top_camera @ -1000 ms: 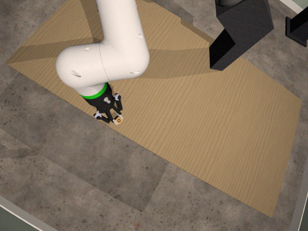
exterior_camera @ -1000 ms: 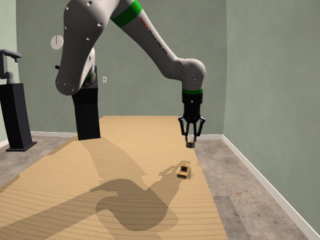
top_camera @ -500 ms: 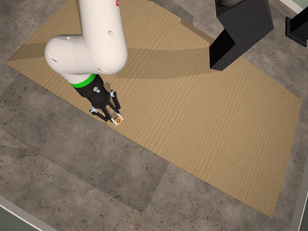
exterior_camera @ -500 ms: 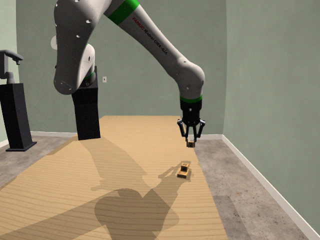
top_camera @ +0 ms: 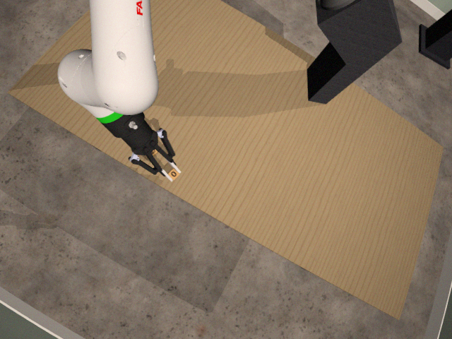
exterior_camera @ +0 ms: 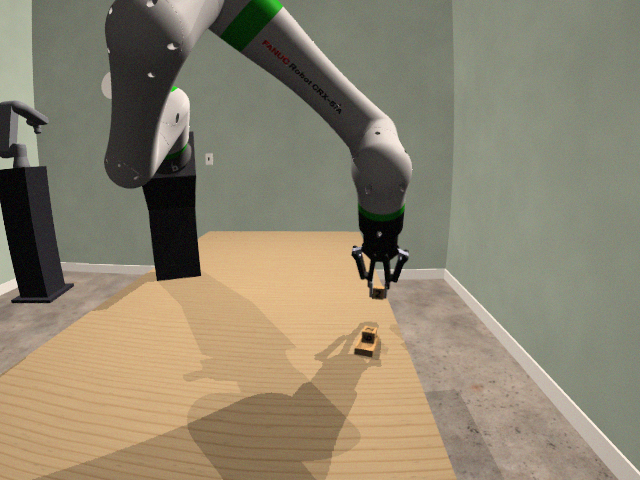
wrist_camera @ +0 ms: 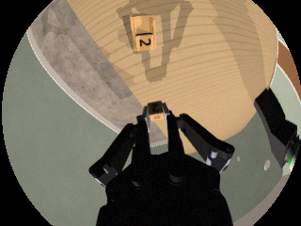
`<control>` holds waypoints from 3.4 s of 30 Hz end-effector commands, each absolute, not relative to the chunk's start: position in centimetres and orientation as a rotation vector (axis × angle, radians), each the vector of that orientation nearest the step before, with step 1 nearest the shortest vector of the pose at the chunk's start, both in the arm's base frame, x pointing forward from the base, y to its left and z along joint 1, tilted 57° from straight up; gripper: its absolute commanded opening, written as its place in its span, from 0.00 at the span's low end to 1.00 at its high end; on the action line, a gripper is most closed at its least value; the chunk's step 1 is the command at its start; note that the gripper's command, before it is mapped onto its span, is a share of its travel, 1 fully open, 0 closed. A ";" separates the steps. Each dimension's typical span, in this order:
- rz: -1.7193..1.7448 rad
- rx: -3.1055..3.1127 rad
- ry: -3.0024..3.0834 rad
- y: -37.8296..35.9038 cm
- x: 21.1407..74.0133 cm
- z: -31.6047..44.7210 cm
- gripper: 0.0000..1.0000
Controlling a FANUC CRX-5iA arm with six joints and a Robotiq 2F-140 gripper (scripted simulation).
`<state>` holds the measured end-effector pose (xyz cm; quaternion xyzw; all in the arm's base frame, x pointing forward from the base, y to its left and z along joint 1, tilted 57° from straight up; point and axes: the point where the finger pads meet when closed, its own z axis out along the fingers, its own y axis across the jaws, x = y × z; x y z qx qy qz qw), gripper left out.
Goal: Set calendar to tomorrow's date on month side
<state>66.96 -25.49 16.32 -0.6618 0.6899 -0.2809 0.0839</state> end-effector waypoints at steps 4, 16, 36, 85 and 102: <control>-0.656 -1.982 1.965 -25.3 67.1 16.4 0.24; -0.618 -1.979 1.915 -25.1 67.5 16.8 0.24; -0.618 -1.979 1.915 -25.3 67.6 16.6 0.24; -0.618 -1.979 1.915 -29.7 69.8 13.4 0.24; -0.618 -1.979 1.915 -29.9 69.9 13.3 0.24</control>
